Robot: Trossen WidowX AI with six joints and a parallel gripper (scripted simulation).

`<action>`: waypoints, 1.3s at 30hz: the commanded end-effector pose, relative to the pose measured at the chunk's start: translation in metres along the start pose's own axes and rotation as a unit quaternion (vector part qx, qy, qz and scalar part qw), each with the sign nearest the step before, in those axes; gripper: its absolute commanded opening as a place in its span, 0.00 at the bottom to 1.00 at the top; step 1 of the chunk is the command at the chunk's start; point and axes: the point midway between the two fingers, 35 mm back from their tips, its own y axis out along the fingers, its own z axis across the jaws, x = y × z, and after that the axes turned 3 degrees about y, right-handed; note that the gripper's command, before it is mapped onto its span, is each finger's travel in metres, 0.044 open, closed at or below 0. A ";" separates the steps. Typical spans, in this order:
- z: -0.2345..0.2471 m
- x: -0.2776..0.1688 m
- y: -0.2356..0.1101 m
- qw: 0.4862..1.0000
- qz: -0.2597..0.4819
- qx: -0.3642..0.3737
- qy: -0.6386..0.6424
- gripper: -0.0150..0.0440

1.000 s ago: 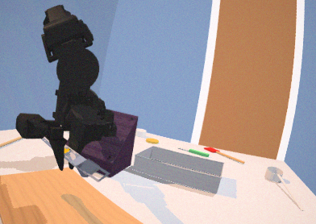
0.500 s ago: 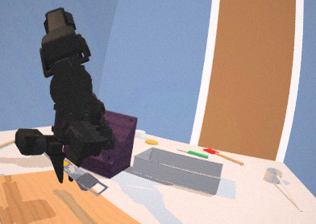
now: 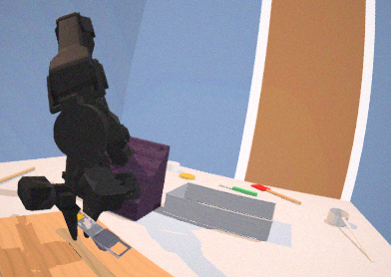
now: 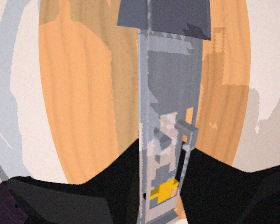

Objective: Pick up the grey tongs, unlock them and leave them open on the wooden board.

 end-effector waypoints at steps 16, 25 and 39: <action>0.001 -0.003 0.024 1.000 0.000 0.002 -0.005 0.00; 0.000 -0.003 0.022 1.000 0.001 0.001 -0.002 0.36; 0.000 -0.003 0.022 1.000 0.001 0.001 -0.002 0.98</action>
